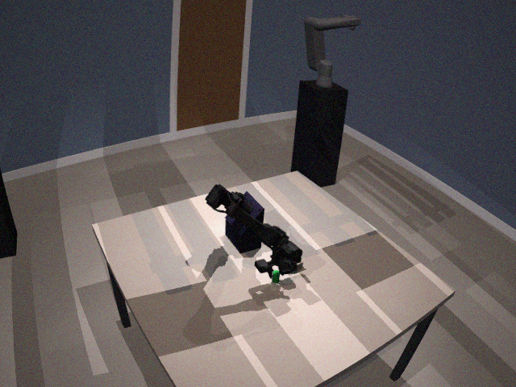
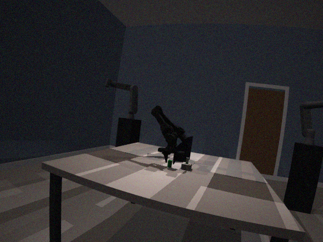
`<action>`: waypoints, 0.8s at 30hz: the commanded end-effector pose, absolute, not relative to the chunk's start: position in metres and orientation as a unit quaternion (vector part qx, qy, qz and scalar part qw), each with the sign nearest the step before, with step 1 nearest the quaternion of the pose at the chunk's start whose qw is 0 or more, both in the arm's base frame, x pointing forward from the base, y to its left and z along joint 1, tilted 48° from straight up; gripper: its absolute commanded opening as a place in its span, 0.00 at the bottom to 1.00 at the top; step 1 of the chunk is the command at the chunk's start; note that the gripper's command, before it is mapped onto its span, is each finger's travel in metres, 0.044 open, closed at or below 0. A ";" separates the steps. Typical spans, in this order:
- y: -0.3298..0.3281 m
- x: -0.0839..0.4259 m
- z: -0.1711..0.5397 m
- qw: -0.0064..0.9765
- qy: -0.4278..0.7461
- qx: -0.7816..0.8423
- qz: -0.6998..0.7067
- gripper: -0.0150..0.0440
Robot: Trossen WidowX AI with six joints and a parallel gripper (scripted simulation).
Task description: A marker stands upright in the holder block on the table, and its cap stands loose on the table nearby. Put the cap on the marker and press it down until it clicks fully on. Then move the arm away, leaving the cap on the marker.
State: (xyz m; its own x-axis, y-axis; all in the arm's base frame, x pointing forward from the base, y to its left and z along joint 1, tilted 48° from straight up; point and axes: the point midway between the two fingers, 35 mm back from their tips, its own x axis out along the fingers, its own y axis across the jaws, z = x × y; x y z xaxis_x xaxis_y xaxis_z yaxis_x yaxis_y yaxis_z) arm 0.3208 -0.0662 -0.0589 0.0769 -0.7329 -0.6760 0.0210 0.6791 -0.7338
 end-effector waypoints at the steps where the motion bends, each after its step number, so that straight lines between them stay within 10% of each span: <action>1: -0.073 0.318 -0.065 0.671 0.622 -0.290 -0.280 0.68; 7: -0.078 0.318 -0.069 0.671 0.622 -0.290 -0.281 0.68; 24: -0.072 0.319 -0.065 0.671 0.622 -0.290 -0.280 0.25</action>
